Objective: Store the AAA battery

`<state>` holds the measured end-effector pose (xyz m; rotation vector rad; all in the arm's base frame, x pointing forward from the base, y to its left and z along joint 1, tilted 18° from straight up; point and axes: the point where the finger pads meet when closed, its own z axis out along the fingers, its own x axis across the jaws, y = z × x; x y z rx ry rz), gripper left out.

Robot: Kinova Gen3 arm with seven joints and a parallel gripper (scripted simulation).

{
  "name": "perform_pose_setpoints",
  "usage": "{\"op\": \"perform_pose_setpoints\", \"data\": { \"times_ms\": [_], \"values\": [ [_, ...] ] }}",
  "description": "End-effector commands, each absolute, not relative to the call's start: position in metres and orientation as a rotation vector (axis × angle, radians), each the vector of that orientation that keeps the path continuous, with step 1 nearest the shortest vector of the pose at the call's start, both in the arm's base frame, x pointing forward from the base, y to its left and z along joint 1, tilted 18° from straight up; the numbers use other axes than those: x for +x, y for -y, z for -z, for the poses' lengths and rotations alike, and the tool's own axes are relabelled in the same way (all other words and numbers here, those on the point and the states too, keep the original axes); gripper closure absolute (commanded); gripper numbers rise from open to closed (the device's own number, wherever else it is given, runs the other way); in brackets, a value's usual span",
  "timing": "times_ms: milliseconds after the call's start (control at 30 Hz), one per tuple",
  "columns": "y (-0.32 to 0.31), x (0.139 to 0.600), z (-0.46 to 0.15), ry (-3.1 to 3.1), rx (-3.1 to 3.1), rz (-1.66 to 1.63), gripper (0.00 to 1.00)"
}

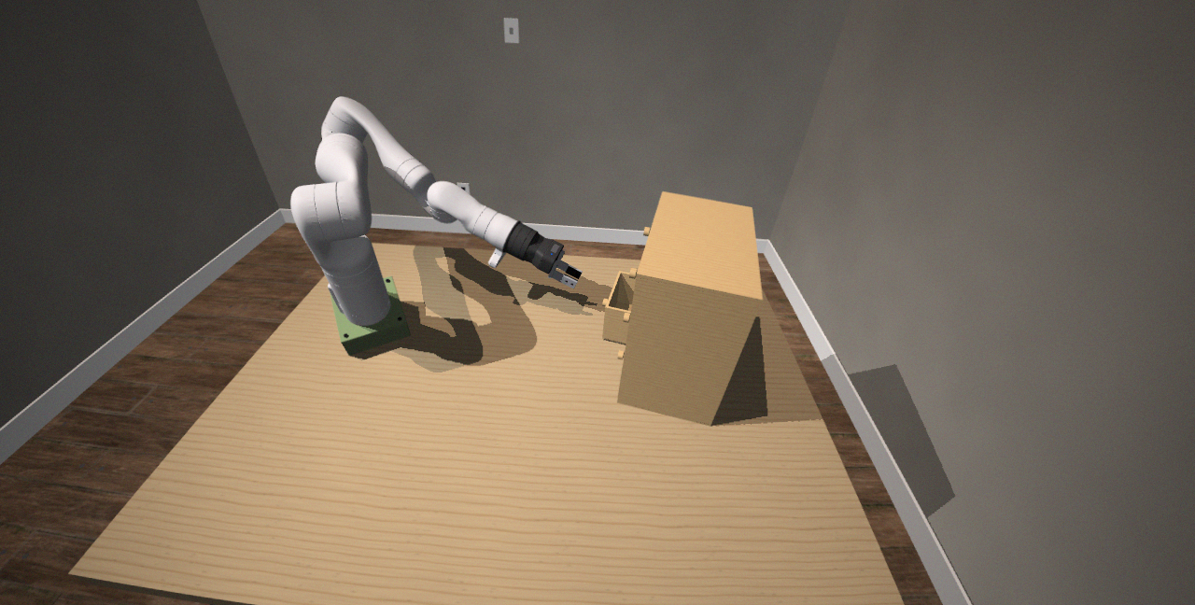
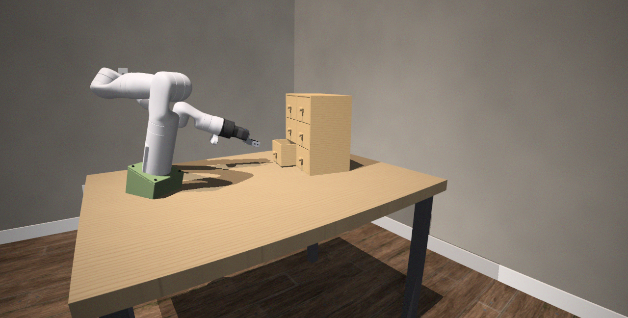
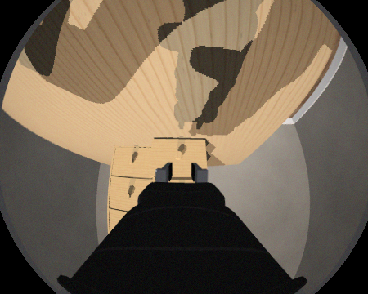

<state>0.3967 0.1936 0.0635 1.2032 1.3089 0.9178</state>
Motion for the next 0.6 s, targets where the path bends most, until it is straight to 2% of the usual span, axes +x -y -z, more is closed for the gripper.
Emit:
{"op": "perform_pose_setpoints", "data": {
  "times_ms": [0, 567],
  "values": [
    [-0.185, 0.407, -0.059, -1.298, 1.207, -0.904, 0.33],
    [-0.176, 0.440, -0.035, -1.298, 1.207, -0.904, 0.33]
  ]
}}
